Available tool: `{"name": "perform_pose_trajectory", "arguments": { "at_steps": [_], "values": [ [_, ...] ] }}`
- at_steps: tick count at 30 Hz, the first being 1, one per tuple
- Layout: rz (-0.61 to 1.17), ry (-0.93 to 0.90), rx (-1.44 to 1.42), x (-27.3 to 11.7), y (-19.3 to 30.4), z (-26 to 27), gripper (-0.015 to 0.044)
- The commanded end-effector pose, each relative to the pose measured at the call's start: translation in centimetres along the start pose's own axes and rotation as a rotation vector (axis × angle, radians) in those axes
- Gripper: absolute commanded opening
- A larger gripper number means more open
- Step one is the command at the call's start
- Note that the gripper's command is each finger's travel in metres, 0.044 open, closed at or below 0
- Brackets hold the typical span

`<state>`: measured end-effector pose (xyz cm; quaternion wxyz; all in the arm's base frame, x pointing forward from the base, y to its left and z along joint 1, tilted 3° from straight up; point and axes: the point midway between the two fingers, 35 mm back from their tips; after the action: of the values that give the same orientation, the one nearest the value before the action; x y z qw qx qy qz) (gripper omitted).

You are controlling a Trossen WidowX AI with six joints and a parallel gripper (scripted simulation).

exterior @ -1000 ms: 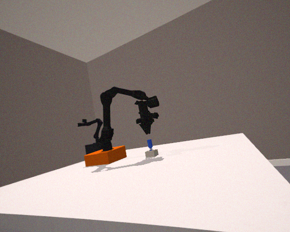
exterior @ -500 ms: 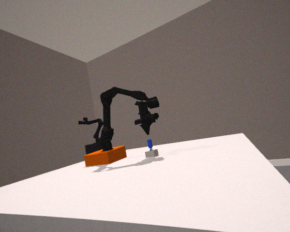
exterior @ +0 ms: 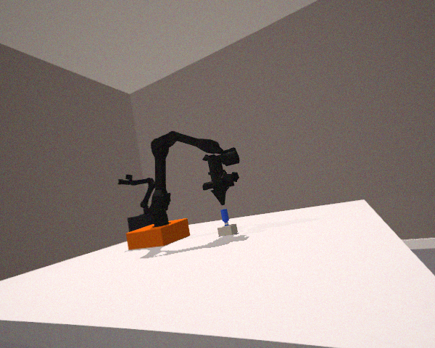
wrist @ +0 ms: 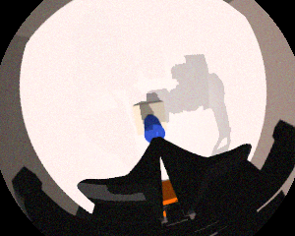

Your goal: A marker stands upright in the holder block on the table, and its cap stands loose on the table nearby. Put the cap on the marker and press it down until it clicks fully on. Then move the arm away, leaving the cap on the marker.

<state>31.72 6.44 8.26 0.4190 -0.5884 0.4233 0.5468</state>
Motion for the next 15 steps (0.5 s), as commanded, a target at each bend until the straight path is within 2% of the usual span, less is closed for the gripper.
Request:
{"name": "perform_pose_trajectory", "arguments": {
  "at_steps": [1, 15],
  "values": [
    [0.009, 0.000, 0.003, 0.9, 0.1, 0.0, 0.0000],
    [0.009, 0.000, 0.003, 2.8, 0.2, 0.0, 0.0000]
  ]
}}
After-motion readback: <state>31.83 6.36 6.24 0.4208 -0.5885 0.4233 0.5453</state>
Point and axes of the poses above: the point midway between the two fingers, 35 mm back from their tips, its own x axis out along the fingers, its own z axis across the jaws, y = z × x, and after that the axes turned 11 degrees about -x, right-handed
